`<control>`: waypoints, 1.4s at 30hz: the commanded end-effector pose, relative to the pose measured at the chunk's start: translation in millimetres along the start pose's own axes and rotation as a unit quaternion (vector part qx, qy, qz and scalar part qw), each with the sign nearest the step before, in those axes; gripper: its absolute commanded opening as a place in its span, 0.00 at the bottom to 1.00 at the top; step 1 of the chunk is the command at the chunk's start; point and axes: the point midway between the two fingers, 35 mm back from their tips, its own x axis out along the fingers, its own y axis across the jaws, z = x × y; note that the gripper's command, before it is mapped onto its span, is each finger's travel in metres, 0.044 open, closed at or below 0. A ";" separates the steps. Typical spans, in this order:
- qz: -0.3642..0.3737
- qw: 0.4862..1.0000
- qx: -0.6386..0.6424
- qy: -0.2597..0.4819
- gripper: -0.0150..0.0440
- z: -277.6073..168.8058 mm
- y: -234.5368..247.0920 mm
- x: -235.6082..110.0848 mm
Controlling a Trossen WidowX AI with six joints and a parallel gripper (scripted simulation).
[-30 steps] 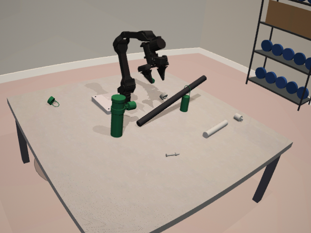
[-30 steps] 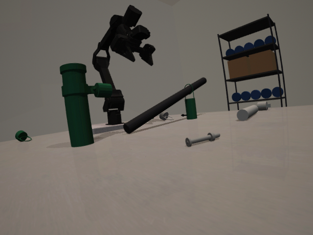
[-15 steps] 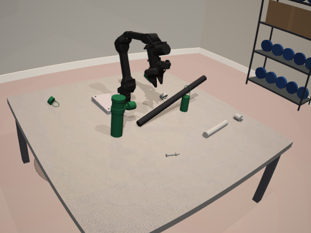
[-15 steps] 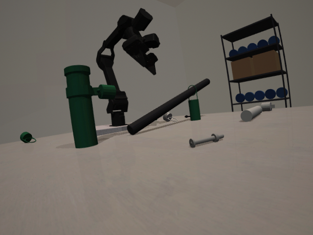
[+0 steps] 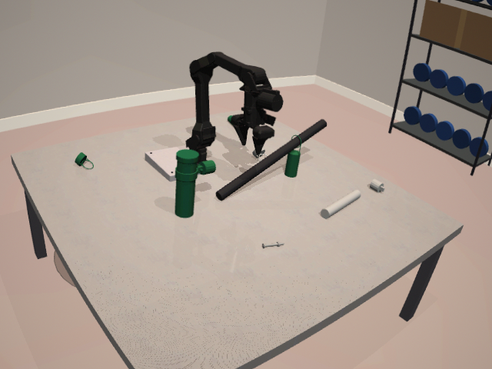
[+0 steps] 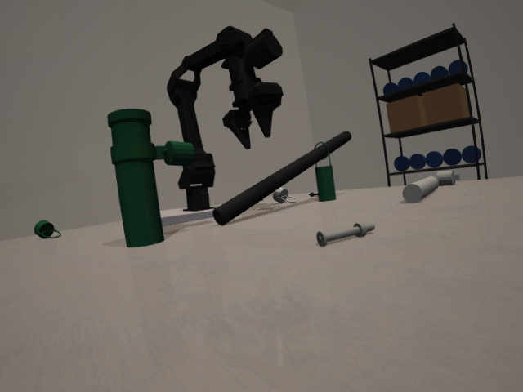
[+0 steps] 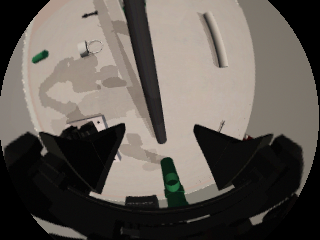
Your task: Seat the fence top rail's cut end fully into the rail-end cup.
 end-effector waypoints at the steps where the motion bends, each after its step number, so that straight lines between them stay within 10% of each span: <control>1: 0.043 0.992 -0.115 0.016 1.00 -0.1 4.5 15.2; 42: 0.043 0.992 -0.115 0.016 1.00 -2.5 8.8 85.5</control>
